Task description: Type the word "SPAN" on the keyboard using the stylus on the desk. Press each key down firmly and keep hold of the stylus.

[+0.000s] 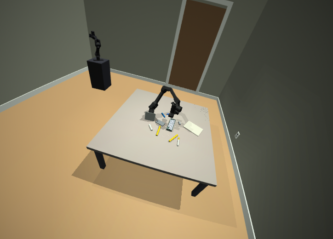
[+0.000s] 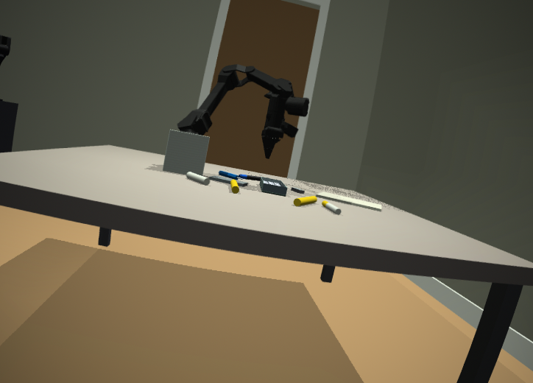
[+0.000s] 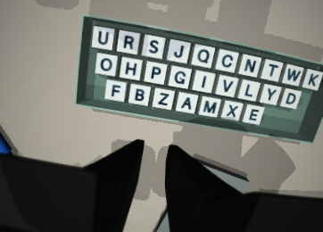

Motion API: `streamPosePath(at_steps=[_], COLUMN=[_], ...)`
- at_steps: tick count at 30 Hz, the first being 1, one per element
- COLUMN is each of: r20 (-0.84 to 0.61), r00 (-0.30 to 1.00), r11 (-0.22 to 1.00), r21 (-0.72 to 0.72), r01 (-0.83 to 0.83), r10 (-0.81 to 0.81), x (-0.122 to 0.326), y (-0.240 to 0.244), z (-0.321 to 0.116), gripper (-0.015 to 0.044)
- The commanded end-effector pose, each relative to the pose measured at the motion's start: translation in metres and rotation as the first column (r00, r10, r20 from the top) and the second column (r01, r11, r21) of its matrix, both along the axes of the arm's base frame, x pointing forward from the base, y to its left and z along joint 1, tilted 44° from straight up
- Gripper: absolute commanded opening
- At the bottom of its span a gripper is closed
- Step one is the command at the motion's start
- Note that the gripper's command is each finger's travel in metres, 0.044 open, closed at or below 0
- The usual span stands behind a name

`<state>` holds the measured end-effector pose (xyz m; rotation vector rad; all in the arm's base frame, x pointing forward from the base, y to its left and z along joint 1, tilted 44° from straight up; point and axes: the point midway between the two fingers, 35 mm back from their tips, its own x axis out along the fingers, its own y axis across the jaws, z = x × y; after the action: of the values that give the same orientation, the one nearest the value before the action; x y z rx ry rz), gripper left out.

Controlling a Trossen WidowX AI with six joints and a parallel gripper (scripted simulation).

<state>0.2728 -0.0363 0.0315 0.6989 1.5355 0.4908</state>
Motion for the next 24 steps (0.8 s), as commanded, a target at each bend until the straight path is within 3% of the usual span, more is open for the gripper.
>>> streamPosePath(at_steps=[1,2,12,18,24], r20=[0.0,0.0,0.0,-0.064,-0.141], r00=[1.0,1.0,1.0,0.996,0.957], r11=[1.0,1.0,1.0,0.996,0.946], r21=[0.0,0.0,0.0,-0.073,-0.242], r01=[0.0,0.0,0.0,0.052,0.214], r10=[0.0,0.0,0.0,-0.057,-0.252], x=[0.0,0.0,0.0,-0.008,-0.034], y=[0.0,0.0,0.0,0.018,0.056], z=[0.0,0.0,0.0,0.013,0.038], gripper=[0.0026,0.0,0.0,0.015,0.015])
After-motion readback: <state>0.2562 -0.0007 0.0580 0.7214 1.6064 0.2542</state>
